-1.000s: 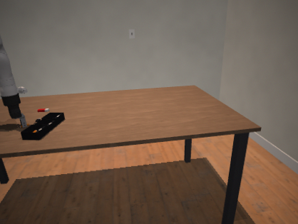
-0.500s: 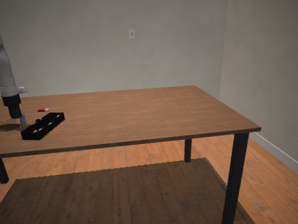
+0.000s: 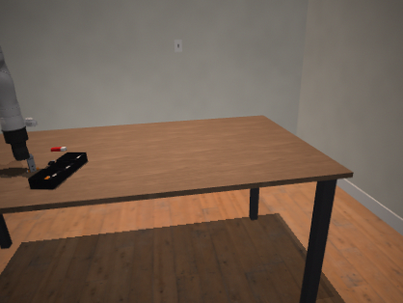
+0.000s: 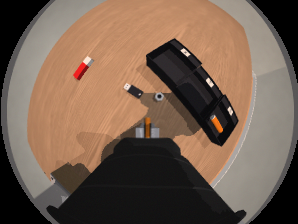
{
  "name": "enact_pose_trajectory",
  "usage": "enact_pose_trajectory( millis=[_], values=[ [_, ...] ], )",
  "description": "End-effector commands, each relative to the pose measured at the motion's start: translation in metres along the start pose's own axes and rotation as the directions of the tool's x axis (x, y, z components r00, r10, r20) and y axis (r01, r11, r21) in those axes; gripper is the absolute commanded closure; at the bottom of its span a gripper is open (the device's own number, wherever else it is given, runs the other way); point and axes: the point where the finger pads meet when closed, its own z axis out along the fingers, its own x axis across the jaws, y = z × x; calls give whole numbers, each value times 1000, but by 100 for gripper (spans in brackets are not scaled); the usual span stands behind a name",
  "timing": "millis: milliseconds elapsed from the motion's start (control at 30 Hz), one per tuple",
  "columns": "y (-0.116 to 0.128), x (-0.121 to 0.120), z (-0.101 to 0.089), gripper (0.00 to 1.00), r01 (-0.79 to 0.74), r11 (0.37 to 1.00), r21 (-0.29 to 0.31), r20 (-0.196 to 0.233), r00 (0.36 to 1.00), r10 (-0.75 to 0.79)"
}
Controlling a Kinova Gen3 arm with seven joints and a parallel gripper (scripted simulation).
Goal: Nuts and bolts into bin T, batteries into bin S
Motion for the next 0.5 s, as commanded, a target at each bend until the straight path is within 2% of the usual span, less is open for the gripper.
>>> enact_pose_trajectory(
  millis=[0,467],
  values=[
    [0,0,0,76,0,1000,1,-1,1000,0],
    [0,0,-4,76,0,1000,1,-1,1000,0]
  ],
)
